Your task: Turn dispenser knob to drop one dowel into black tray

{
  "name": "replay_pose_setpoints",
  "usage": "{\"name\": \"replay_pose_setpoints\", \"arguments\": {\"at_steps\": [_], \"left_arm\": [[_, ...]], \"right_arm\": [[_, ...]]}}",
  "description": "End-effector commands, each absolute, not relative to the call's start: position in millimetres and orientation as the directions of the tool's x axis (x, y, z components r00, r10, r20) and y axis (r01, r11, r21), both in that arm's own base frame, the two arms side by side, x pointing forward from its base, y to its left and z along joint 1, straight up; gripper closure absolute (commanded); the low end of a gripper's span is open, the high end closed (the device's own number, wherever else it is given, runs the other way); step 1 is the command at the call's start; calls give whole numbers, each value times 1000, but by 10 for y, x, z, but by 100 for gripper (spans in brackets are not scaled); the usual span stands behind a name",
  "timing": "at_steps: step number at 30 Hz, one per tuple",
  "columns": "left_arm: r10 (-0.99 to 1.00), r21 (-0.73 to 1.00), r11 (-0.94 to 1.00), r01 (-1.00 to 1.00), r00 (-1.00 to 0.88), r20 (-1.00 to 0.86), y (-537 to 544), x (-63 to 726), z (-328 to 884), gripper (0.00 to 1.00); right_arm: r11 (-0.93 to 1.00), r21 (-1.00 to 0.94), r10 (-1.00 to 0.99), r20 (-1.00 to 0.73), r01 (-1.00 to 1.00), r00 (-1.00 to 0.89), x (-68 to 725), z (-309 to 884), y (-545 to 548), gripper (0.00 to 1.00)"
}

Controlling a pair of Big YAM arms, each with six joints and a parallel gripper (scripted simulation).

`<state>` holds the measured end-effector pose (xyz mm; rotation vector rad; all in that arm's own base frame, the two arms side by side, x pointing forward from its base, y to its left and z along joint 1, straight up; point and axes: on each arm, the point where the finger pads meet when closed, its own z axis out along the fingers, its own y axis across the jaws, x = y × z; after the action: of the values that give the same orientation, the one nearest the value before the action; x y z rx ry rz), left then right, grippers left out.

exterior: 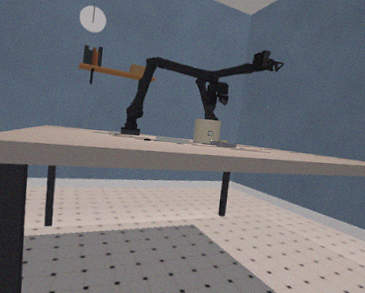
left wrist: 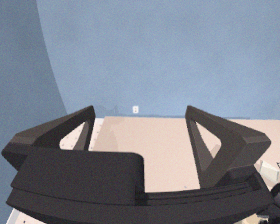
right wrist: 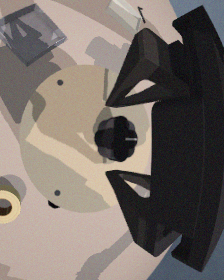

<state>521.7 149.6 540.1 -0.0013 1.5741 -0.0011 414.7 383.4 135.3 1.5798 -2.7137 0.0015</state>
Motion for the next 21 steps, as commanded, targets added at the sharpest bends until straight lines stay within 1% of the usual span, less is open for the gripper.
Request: {"name": "replay_pose_setpoints", "arguments": {"at_steps": [1, 3, 6, 15, 18, 19, 20, 21], "left_arm": [[42, 43, 999, 6, 73, -996, 1457, 5244, 5863, 0], [42, 43, 999, 6, 73, -996, 1457, 5244, 5863, 0], [42, 43, 999, 6, 73, -996, 1457, 5244, 5863, 0], [42, 43, 999, 6, 73, -996, 1457, 5244, 5863, 0], [42, 43, 999, 6, 73, -996, 1457, 5244, 5863, 0], [34, 34, 999, 2, 68, -997, 1478, 5227, 5846, 0], [43, 44, 999, 9, 75, -996, 1433, 5249, 5865, 0], [45, 46, 999, 9, 79, -996, 1428, 5250, 5874, 0]], "right_arm": [[486, 10, -874, 31, -874, -485, 4134, 1238, 3822, 31], [486, -7, -874, -23, -874, -485, 4279, 1521, 3957, 31], [486, -23, -872, -71, -874, -484, 4267, 1892, 3947, 31], [486, -22, -873, -66, -874, -484, 4263, 2170, 3947, 31], [486, -19, -873, -57, -874, -484, 4267, 2151, 3951, 31], [490, -10, -871, -31, -872, -490, 4252, 2049, 3935, 31], [526, -29, -849, -85, -850, -522, 4336, 2330, 3820, 31], [530, -26, -846, -76, -847, -527, 4321, 2248, 3786, 31]]}}
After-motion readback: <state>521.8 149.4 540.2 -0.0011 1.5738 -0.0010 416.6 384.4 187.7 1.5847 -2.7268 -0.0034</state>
